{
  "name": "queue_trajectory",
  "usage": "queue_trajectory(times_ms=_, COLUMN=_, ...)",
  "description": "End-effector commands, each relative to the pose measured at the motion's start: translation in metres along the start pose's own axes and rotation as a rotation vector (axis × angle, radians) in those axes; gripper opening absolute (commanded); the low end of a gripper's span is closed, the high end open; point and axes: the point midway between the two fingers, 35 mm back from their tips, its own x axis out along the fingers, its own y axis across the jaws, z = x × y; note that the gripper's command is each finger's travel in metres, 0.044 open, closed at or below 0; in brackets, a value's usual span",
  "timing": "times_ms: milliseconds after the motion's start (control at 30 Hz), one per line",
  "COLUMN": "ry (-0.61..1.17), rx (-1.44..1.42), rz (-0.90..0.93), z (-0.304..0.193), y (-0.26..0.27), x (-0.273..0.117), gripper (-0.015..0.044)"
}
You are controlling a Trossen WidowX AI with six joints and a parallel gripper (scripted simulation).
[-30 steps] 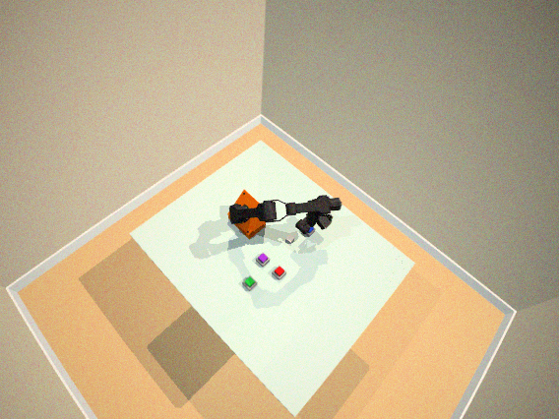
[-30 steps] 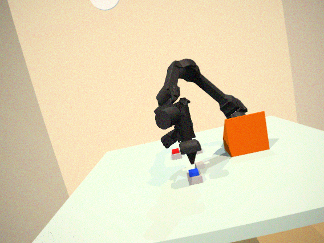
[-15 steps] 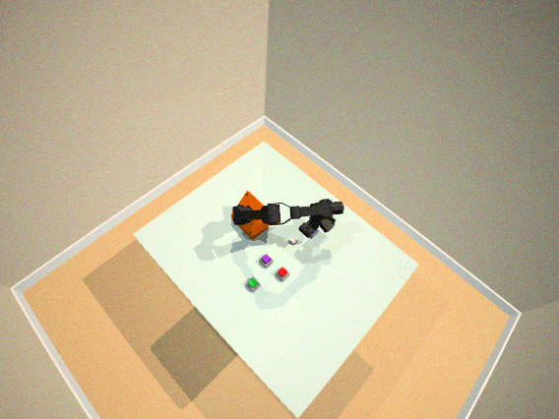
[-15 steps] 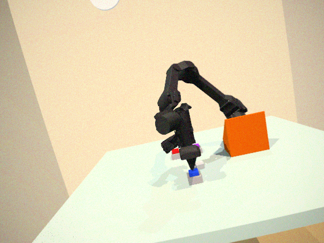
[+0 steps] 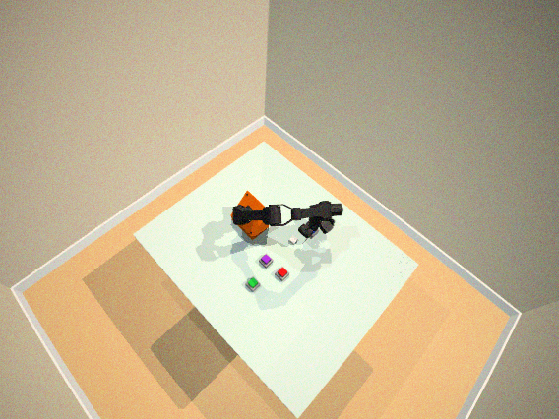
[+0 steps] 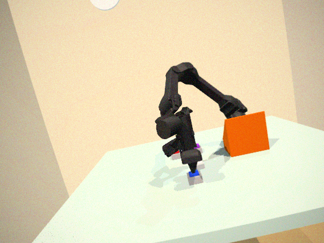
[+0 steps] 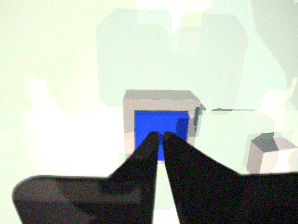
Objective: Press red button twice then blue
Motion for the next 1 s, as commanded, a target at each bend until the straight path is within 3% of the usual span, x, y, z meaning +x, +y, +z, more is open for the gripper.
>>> queue_trajectory(times_ms=0, ry=0.0, rx=-0.006, rz=-0.007, z=-0.001, y=-0.001, x=0.002, gripper=0.002)
queue_trajectory(times_ms=333, ry=0.0, rx=-0.006, rz=-0.007, z=-0.001, y=-0.001, x=0.002, gripper=0.002)
queue_trajectory(times_ms=433, ry=0.001, rx=-0.006, rz=-0.005, z=-0.001, y=0.0, x=-0.028, gripper=0.002)
queue_trajectory(times_ms=600, ry=0.001, rx=-0.007, rz=-0.006, z=-0.001, y=0.0, x=-0.032, gripper=0.002)
queue_trajectory(times_ms=767, ry=0.002, rx=-0.008, rz=-0.003, z=-0.014, y=0.006, x=-0.091, gripper=0.0151)
queue_trajectory(times_ms=933, ry=0.002, rx=-0.008, rz=-0.003, z=-0.015, y=0.006, x=-0.094, gripper=0.0283)
queue_trajectory(times_ms=967, ry=0.002, rx=-0.008, rz=-0.003, z=-0.015, y=0.006, x=-0.094, gripper=0.0283)
